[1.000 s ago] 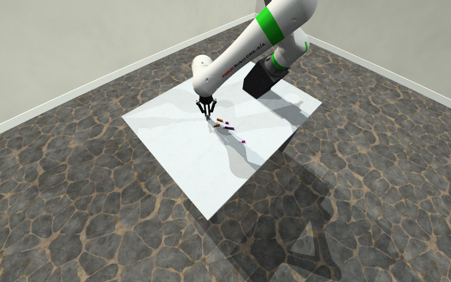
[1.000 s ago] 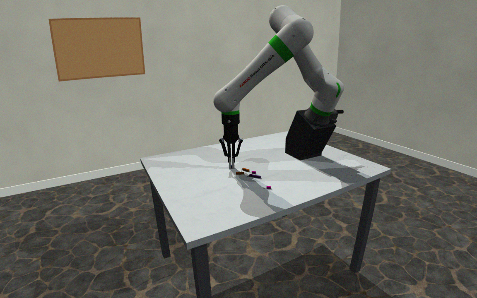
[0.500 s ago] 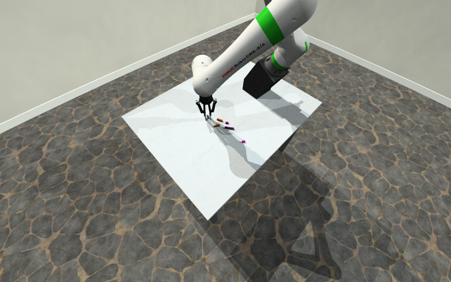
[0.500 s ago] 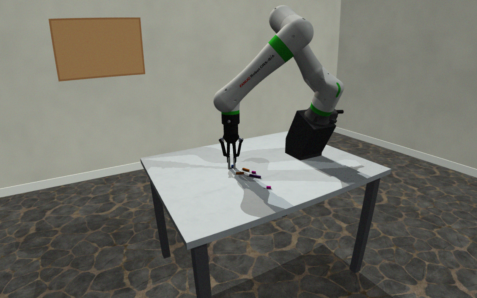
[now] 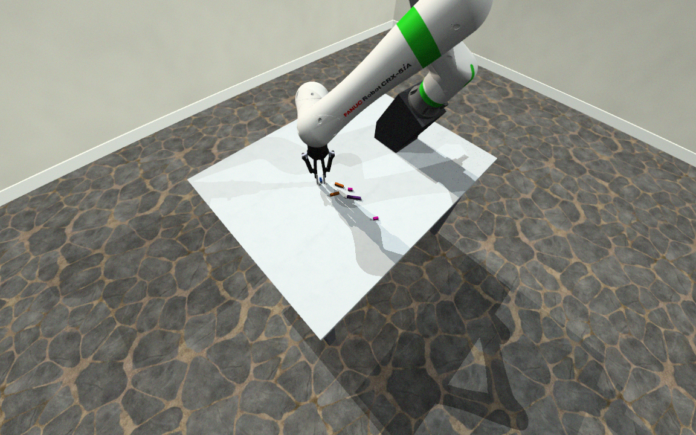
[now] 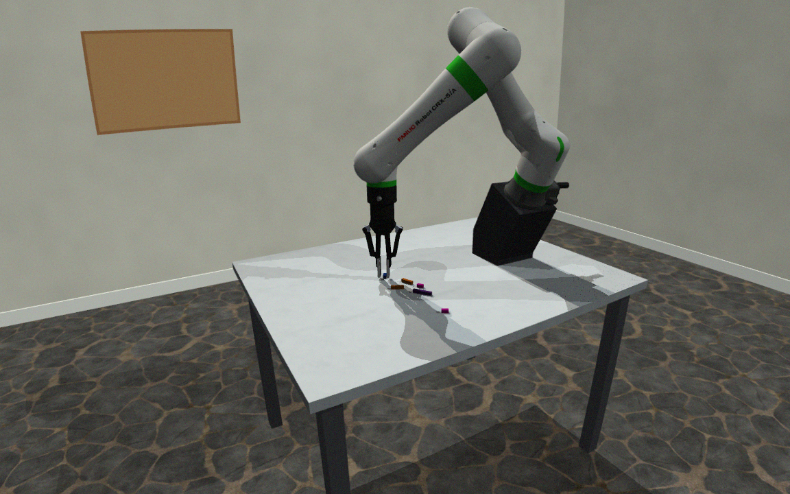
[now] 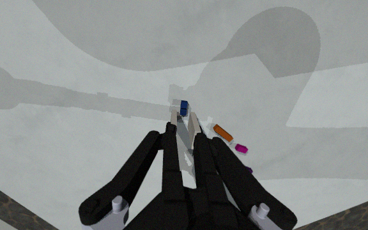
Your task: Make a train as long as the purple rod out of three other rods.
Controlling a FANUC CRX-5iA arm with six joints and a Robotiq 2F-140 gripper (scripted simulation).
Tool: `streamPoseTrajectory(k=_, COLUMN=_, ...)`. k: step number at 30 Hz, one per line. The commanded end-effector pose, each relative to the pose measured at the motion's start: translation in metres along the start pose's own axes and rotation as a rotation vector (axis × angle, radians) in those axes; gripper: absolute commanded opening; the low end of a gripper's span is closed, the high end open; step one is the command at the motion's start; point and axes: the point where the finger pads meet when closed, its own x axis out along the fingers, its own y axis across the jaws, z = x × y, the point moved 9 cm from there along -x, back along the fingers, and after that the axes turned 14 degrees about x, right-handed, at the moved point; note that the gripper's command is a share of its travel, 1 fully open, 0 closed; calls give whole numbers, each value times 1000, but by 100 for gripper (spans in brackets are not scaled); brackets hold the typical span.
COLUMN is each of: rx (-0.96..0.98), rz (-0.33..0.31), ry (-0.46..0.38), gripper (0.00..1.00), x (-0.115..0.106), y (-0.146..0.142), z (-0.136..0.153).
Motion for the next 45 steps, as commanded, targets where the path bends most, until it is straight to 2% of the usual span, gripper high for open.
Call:
streamPoseTrajectory(k=1, rx=0, rz=0, ry=0, gripper=15, x=-9, y=0, z=0)
streamPoseTrajectory(k=7, rx=0, rz=0, ry=0, gripper=15, x=-40, y=0, z=0)
streamPoseTrajectory(k=9, rx=0, rz=0, ry=0, gripper=15, x=-40, y=0, z=0)
streamPoseTrajectory(k=16, rx=0, rz=0, ry=0, gripper=15, x=-73, y=0, z=0)
streamPoseTrajectory(k=23, rx=0, rz=0, ry=0, gripper=15, x=-81, y=0, z=0)
streamPoseTrajectory(k=24, rx=0, rz=0, ry=0, gripper=100, x=-81, y=0, z=0)
streamPoseTrajectory(k=45, rx=0, rz=0, ry=0, gripper=100, x=-81, y=0, z=0)
